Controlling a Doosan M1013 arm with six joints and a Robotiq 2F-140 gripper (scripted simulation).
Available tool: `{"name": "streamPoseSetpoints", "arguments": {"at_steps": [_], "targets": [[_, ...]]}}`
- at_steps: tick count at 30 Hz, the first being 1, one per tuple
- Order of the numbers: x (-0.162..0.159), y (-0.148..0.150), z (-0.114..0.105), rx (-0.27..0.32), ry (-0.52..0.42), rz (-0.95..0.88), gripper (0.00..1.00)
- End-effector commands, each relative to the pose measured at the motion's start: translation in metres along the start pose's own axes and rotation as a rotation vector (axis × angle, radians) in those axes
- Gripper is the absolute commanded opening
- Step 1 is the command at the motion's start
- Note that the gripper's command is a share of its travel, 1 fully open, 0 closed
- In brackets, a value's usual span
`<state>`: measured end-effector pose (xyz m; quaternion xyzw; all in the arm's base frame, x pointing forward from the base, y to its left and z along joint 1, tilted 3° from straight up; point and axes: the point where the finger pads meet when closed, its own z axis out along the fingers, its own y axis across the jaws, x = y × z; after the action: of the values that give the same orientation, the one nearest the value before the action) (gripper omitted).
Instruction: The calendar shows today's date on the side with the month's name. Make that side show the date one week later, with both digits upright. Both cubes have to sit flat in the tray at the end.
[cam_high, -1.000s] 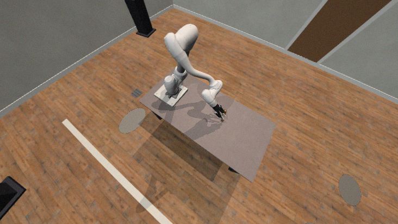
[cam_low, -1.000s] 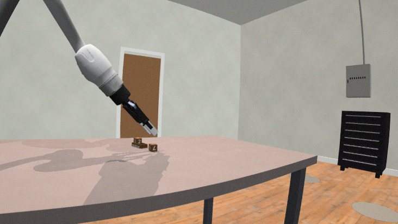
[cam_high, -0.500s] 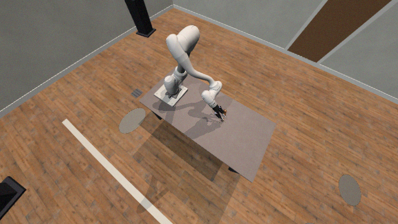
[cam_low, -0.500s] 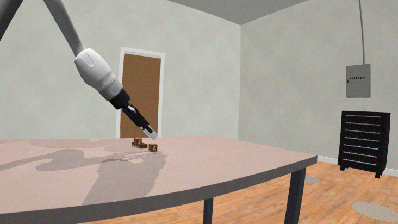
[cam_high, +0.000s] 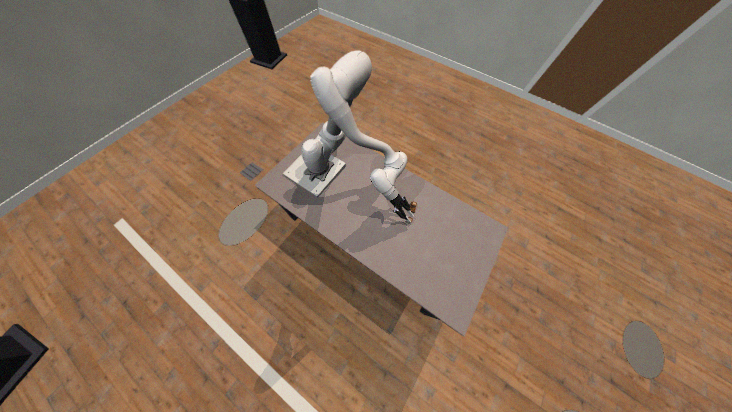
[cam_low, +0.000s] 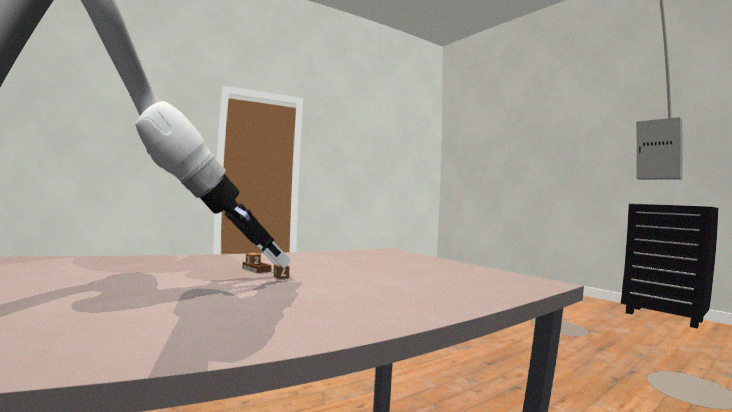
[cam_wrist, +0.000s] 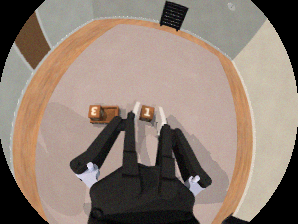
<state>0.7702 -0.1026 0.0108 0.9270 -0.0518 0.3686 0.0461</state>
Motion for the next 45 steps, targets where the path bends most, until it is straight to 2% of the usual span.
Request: {"name": "streamPoseSetpoints", "arguments": {"at_steps": [1,14,45], "targets": [[-0.002,0.0,0.002,0.0,0.0,0.0,0.35],[-0.014,0.0,0.014,0.0,0.0,0.0,0.35],[-0.017,0.0,0.017,0.0,0.0,0.0,0.35]]}}
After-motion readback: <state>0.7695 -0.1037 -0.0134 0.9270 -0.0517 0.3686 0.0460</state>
